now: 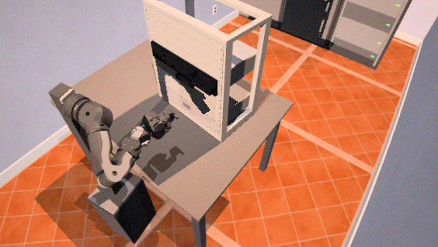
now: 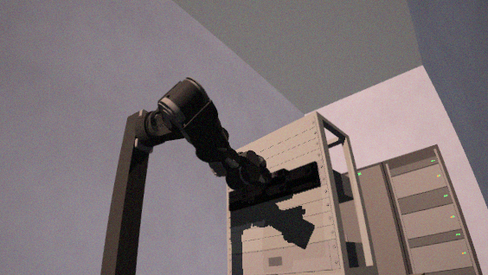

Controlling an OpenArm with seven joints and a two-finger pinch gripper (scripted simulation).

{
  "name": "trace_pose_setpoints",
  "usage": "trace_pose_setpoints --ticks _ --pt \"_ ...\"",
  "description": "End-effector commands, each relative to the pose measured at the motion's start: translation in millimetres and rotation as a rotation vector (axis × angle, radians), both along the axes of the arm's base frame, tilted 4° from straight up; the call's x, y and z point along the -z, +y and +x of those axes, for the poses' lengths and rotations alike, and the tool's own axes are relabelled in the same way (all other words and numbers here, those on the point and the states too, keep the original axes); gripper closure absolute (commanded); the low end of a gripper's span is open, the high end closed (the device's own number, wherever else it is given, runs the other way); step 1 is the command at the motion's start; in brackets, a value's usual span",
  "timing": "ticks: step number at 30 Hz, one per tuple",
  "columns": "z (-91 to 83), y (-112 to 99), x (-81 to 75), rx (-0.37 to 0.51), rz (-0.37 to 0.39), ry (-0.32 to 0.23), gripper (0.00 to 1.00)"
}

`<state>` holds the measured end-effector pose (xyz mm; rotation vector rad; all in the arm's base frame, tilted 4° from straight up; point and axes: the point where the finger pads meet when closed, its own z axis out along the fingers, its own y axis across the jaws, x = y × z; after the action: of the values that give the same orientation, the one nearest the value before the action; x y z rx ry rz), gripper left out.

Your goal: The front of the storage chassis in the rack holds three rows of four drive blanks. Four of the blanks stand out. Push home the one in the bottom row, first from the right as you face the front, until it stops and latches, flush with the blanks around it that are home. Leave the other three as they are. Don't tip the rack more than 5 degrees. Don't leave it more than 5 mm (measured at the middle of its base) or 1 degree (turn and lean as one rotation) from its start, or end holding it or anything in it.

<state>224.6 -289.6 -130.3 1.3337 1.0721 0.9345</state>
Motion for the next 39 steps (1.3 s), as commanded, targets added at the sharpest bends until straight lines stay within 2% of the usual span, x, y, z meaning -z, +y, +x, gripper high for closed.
trace_pose_setpoints --ticks 1,7,13,22,39 --pt "-5.8 4 -1.9 -0.016 -0.003 -0.010 1.00" --pt "-36.1 11 -4.6 -0.017 -0.003 -0.009 1.00" --pt "-57.5 16 -6.3 -0.017 -0.003 -0.009 1.00" --pt "-68.2 17 -6.3 -0.015 -0.002 -0.007 1.00" --pt "-68.8 18 -6.6 -0.016 -0.002 -0.007 1.00"
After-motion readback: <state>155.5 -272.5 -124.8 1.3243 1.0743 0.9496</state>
